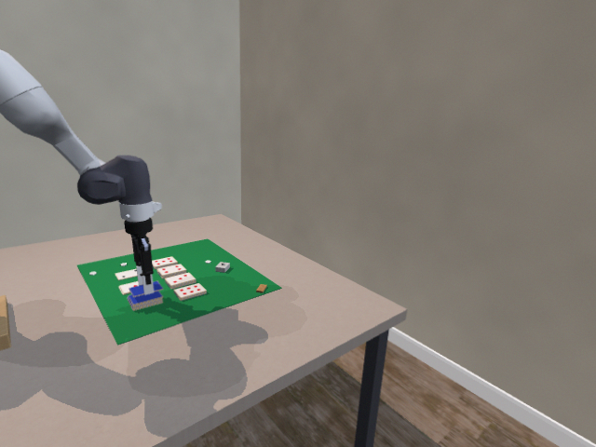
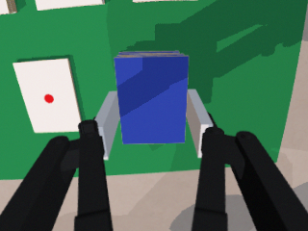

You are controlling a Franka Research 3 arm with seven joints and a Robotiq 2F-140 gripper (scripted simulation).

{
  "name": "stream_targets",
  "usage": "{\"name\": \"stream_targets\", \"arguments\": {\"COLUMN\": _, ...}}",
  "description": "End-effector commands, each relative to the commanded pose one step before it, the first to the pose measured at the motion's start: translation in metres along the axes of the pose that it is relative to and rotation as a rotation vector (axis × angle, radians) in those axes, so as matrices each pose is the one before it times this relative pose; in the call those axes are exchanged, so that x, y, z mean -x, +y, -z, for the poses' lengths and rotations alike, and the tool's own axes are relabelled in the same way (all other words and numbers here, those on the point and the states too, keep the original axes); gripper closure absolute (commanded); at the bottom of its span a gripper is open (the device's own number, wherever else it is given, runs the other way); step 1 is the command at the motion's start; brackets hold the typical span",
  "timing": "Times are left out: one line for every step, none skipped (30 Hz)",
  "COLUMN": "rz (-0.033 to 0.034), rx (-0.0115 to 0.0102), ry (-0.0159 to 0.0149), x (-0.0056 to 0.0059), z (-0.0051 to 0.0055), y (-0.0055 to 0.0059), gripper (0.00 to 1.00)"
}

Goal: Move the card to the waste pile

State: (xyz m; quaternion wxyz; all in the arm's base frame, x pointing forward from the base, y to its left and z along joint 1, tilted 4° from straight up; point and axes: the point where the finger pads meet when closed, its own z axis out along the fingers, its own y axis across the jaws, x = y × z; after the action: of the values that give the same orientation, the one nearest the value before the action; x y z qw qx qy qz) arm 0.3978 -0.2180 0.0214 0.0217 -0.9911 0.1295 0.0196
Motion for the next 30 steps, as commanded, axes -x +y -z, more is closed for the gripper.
{"name": "stream_targets", "arguments": {"rz": 0.01219, "rx": -0.0075, "ry": -0.01345, "x": 0.00406, "z": 0.00443, "y": -0.00188, "gripper": 0.57}}
{"name": "stream_targets", "arguments": {"rz": 0.0, "rx": 0.0, "ry": 0.0, "x": 0.0, "z": 0.00266, "y": 0.0, "gripper": 0.57}}
{"name": "stream_targets", "arguments": {"rz": 0.0, "rx": 0.0, "ry": 0.0, "x": 0.0, "z": 0.00236, "y": 0.0, "gripper": 0.57}}
{"name": "stream_targets", "arguments": {"rz": 0.0, "rx": 0.0, "ry": 0.0, "x": 0.0, "z": 0.002, "y": 0.0, "gripper": 0.57}}
{"name": "stream_targets", "arguments": {"rz": -0.00001, "rx": 0.00001, "ry": 0.0, "x": 0.0, "z": 0.00161, "y": 0.00001, "gripper": 0.57}}
{"name": "stream_targets", "arguments": {"rz": 0.0, "rx": 0.0, "ry": 0.0, "x": 0.0, "z": 0.0012, "y": 0.0, "gripper": 0.57}}
{"name": "stream_targets", "arguments": {"rz": 0.0, "rx": -0.00001, "ry": 0.0, "x": 0.0, "z": 0.0008, "y": 0.0, "gripper": 0.57}}
{"name": "stream_targets", "arguments": {"rz": 0.0, "rx": -0.00001, "ry": 0.0, "x": 0.0, "z": 0.00045, "y": 0.0, "gripper": 0.57}}
{"name": "stream_targets", "arguments": {"rz": 0.0, "rx": 0.0, "ry": 0.0, "x": 0.0, "z": 0.00018, "y": 0.0, "gripper": 0.57}}
{"name": "stream_targets", "arguments": {"rz": 0.0, "rx": 0.0, "ry": 0.0, "x": 0.0, "z": 0.00003, "y": 0.0, "gripper": 0.57}}
{"name": "stream_targets", "arguments": {"rz": 0.0, "rx": 0.0, "ry": 0.0, "x": 0.0, "z": 0.0, "y": 0.0, "gripper": 0.57}}
{"name": "stream_targets", "arguments": {"rz": 0.0, "rx": 0.0, "ry": 0.0, "x": 0.0, "z": 0.0, "y": 0.0, "gripper": 0.57}}
{"name": "stream_targets", "arguments": {"rz": 0.0, "rx": 0.0, "ry": 0.0, "x": 0.0, "z": 0.0, "y": 0.0, "gripper": 0.57}}
{"name": "stream_targets", "arguments": {"rz": 0.0, "rx": 0.0, "ry": 0.0, "x": 0.0, "z": 0.0, "y": 0.0, "gripper": 0.57}}
{"name": "stream_targets", "arguments": {"rz": 0.0, "rx": 0.0, "ry": 0.0, "x": 0.0, "z": 0.0, "y": 0.0, "gripper": 0.57}}
{"name": "stream_targets", "arguments": {"rz": 0.0, "rx": 0.0, "ry": 0.0, "x": 0.0, "z": 0.0, "y": 0.0, "gripper": 0.57}}
{"name": "stream_targets", "arguments": {"rz": 0.0, "rx": 0.0, "ry": 0.0, "x": 0.0, "z": 0.0, "y": 0.0, "gripper": 0.57}}
{"name": "stream_targets", "arguments": {"rz": 0.0, "rx": 0.0, "ry": 0.0, "x": 0.0, "z": 0.0, "y": 0.0, "gripper": 0.57}}
{"name": "stream_targets", "arguments": {"rz": 0.0, "rx": 0.0, "ry": 0.0, "x": 0.0, "z": 0.0, "y": 0.0, "gripper": 0.57}}
{"name": "stream_targets", "arguments": {"rz": 0.0, "rx": 0.0, "ry": 0.0, "x": 0.0, "z": 0.0, "y": 0.0, "gripper": 0.57}}
{"name": "stream_targets", "arguments": {"rz": 0.0, "rx": 0.0, "ry": 0.0, "x": 0.0, "z": 0.0, "y": 0.0, "gripper": 0.57}}
{"name": "stream_targets", "arguments": {"rz": 0.0, "rx": 0.0, "ry": 0.0, "x": 0.0, "z": 0.0, "y": 0.0, "gripper": 0.57}}
{"name": "stream_targets", "arguments": {"rz": 0.0, "rx": 0.0, "ry": 0.0, "x": 0.0, "z": 0.0, "y": 0.0, "gripper": 0.57}}
{"name": "stream_targets", "arguments": {"rz": 0.0, "rx": 0.0, "ry": 0.0, "x": 0.0, "z": 0.0, "y": 0.0, "gripper": 0.57}}
{"name": "stream_targets", "arguments": {"rz": 0.0, "rx": 0.0, "ry": 0.0, "x": 0.0, "z": 0.0, "y": 0.0, "gripper": 0.57}}
{"name": "stream_targets", "arguments": {"rz": 0.0, "rx": 0.0, "ry": 0.0, "x": 0.0, "z": 0.0, "y": 0.0, "gripper": 0.57}}
{"name": "stream_targets", "arguments": {"rz": 0.0, "rx": 0.0, "ry": 0.0, "x": 0.0, "z": 0.0, "y": 0.0, "gripper": 0.57}}
{"name": "stream_targets", "arguments": {"rz": 0.0, "rx": 0.0, "ry": 0.0, "x": 0.0, "z": 0.0, "y": 0.0, "gripper": 0.57}}
{"name": "stream_targets", "arguments": {"rz": 0.0, "rx": 0.0, "ry": 0.0, "x": 0.0, "z": 0.0, "y": 0.0, "gripper": 0.57}}
{"name": "stream_targets", "arguments": {"rz": 0.0, "rx": 0.0, "ry": 0.0, "x": 0.0, "z": 0.0, "y": 0.0, "gripper": 0.57}}
